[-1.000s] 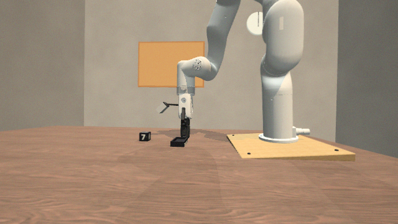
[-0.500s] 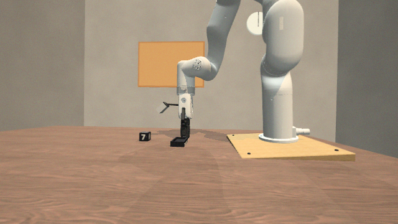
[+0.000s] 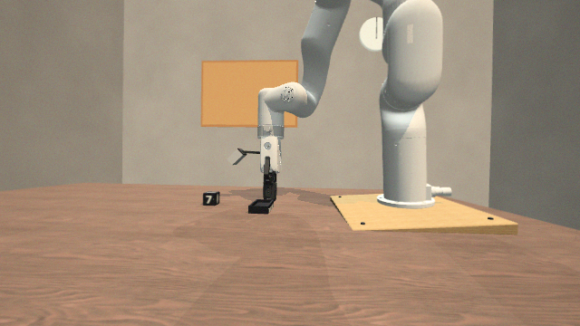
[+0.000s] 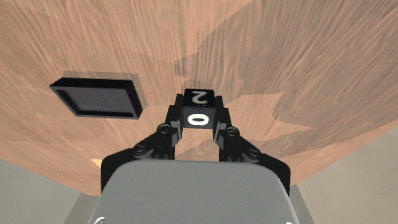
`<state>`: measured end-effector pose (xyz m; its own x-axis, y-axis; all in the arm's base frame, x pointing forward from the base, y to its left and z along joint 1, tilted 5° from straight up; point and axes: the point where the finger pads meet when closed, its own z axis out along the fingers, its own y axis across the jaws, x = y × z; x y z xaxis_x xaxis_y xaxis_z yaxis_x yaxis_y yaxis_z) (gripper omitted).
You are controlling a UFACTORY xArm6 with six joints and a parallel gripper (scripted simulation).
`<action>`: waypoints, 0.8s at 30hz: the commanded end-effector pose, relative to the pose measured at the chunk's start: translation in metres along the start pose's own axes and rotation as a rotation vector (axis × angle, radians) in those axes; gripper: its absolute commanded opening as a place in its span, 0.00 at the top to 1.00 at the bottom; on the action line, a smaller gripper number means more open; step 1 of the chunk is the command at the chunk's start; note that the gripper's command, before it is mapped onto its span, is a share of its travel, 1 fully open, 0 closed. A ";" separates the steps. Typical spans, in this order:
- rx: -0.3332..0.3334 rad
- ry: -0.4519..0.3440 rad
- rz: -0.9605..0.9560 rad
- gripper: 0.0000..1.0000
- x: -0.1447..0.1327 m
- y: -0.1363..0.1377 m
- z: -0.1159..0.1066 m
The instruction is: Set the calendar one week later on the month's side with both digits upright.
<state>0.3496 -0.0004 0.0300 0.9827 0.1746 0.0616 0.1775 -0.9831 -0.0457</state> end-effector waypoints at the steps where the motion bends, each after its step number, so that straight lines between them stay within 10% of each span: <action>1: -0.001 0.003 0.000 0.67 0.001 0.000 -0.001; 24: -0.001 0.003 0.000 0.51 0.001 0.000 -0.001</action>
<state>0.3497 -0.0004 0.0300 0.9827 0.1746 0.0616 0.1775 -0.9831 -0.0457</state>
